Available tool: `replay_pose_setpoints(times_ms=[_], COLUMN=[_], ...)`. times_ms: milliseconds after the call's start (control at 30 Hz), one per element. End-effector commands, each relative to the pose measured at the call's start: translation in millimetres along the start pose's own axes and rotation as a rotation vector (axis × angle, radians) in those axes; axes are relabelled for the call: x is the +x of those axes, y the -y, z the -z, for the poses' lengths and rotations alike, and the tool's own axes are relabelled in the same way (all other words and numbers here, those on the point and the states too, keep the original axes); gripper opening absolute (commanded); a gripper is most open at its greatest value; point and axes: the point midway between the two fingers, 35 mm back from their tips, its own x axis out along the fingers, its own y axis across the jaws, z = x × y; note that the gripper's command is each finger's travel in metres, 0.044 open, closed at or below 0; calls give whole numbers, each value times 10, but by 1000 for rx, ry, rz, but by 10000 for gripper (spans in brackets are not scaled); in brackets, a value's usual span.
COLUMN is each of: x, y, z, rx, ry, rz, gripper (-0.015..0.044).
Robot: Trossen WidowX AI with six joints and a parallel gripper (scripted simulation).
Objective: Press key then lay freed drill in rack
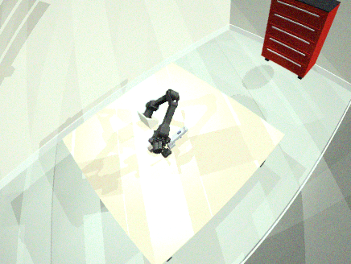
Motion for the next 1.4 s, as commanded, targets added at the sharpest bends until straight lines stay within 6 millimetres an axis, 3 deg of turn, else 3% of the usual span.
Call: replay_pose_setpoints(times_ms=[0, 1133, 1367], x=[10, 38, 23], y=[-3, -7, 9], z=[-30, -123, -100], rx=[6, 6, 0], ry=[6, 7, 0], rz=[-3, -3, 1], gripper=[440, 440, 256])
